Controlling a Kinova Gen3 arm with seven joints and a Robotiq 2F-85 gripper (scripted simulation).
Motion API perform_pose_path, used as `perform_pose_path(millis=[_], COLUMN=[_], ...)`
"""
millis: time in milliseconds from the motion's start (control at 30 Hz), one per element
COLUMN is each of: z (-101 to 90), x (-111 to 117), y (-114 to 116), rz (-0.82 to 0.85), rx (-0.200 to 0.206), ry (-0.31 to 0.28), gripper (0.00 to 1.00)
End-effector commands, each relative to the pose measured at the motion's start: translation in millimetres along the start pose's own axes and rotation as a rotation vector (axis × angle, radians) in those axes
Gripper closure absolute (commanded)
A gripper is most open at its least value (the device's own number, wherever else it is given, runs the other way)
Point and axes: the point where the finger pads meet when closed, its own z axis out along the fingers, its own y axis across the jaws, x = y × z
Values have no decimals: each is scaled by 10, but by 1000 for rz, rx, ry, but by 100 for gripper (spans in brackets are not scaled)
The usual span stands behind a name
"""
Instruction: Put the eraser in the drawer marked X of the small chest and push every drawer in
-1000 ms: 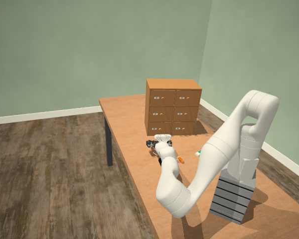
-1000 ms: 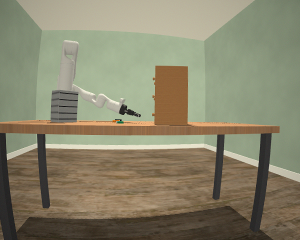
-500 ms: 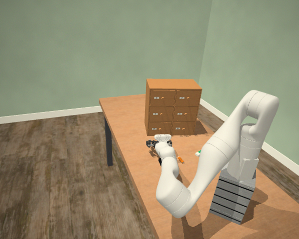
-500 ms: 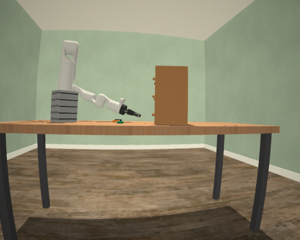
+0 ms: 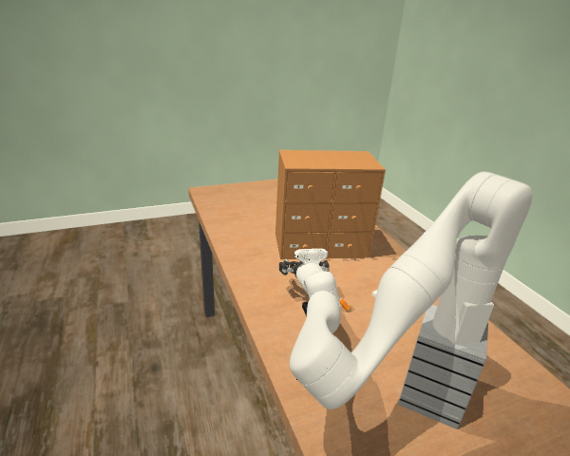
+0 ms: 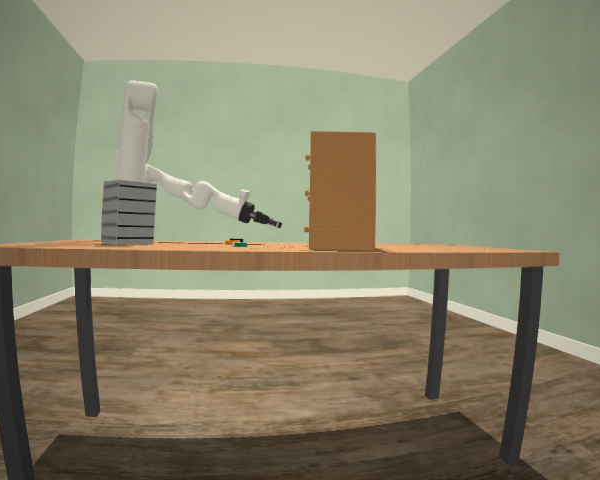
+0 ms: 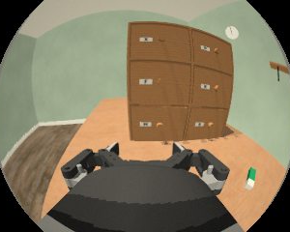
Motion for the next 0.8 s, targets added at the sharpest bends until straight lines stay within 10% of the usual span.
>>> perform_pose_path(millis=[0,767], z=[-59,-242], x=[148,653], y=[3,11], rz=[18,18], rx=[-7,-7], ry=[-2,-2], gripper=[0,0])
